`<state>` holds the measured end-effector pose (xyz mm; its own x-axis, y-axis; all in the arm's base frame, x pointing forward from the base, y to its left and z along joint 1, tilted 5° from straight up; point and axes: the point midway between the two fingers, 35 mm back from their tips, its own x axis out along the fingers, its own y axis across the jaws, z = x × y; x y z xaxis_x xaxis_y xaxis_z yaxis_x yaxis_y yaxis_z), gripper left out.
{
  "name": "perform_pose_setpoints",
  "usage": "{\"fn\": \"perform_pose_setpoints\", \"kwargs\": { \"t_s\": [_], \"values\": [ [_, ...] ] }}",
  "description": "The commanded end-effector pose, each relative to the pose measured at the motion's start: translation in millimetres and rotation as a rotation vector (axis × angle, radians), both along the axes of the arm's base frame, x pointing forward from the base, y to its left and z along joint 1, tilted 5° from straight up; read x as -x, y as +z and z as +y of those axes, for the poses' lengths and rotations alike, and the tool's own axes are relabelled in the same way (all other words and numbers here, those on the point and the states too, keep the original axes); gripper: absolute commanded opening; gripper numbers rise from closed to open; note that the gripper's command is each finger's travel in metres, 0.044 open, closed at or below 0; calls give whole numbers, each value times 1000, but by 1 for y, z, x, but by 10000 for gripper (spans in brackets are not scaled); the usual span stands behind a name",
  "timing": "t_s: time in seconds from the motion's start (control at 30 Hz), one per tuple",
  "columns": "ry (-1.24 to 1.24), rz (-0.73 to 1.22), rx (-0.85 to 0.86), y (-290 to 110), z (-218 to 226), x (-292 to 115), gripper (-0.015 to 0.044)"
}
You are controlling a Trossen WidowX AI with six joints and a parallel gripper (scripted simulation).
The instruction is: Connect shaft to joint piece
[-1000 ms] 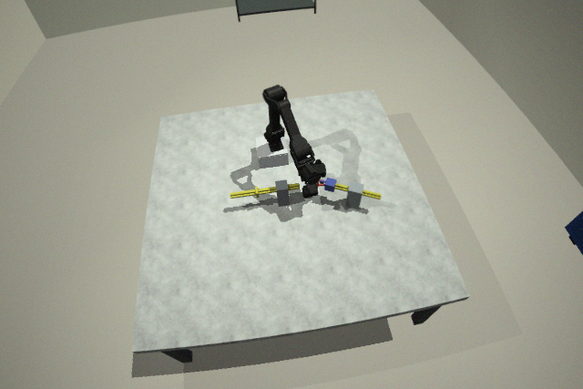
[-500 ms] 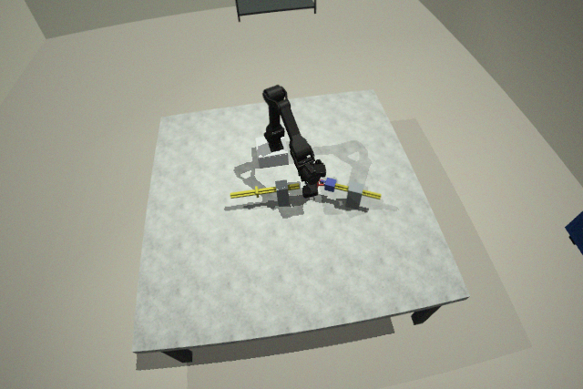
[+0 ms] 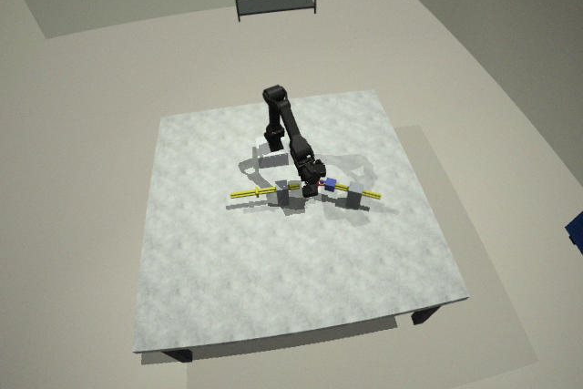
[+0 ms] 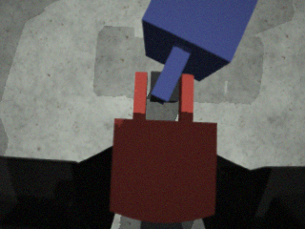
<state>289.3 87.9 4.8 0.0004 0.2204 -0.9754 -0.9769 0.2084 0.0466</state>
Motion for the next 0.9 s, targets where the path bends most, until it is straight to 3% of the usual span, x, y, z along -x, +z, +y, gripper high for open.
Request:
{"fn": "perform_pose_setpoints", "kwargs": {
  "t_s": [0.0, 0.33, 0.73, 0.87],
  "values": [
    [0, 0, 0, 0, 0, 0, 173],
    [0, 0, 0, 0, 0, 0, 436],
    [0, 0, 0, 0, 0, 0, 440],
    [-2, 29, 77, 3, 1, 0, 440]
  ]
}}
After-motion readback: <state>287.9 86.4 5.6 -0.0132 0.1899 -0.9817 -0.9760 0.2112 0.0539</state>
